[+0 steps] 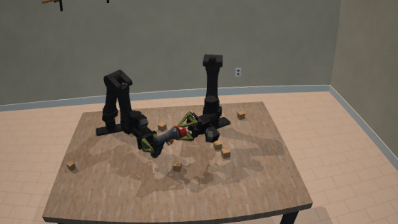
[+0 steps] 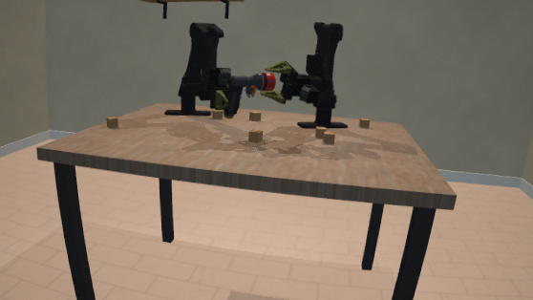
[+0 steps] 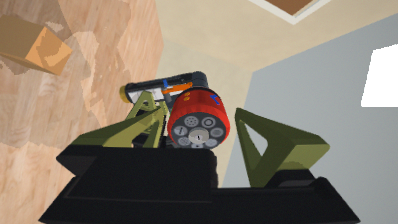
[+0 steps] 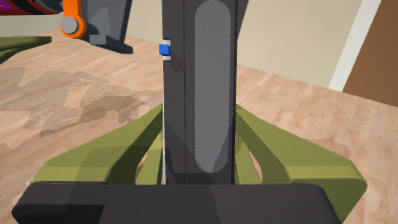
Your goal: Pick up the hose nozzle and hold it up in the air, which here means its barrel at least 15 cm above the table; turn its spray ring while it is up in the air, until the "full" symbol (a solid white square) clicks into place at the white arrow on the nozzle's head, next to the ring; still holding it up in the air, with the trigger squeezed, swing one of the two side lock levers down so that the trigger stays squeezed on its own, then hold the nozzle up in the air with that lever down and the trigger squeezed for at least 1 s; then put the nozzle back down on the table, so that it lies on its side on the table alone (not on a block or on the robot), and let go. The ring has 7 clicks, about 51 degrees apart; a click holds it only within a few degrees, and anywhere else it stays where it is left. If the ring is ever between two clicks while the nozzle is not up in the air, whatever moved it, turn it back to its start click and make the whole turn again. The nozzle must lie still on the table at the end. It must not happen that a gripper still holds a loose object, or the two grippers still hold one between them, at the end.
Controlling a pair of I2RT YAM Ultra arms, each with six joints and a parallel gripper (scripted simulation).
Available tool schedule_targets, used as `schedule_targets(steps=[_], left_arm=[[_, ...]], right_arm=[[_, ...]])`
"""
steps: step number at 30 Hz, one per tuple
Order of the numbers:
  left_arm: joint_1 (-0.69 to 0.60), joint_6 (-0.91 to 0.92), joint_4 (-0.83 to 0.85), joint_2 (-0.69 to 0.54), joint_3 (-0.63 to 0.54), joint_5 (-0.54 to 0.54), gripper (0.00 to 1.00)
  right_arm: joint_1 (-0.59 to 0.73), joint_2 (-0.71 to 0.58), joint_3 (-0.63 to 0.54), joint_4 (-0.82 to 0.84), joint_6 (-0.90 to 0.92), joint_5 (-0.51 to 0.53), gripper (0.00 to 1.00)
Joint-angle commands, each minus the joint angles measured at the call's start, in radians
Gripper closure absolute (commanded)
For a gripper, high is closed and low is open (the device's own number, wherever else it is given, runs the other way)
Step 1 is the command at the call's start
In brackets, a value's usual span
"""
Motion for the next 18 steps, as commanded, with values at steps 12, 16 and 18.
schedule_targets(steps=[12,16,18], left_arm=[[0.022,0.006,0.007,-0.033,-0.024,0.016,0.13],[0.053,-0.002,-0.010,-0.054,-0.042,0.050,0.13],[0.076,-0.003,-0.010,-0.073,-0.057,0.072,0.13]], right_arm=[[0.001,-0.028,0.036,0.079,0.007,-0.001,0.64],[0.001,-0.028,0.036,0.079,0.007,-0.001,0.64],[0.001,-0.028,0.036,0.079,0.007,-0.001,0.64]])
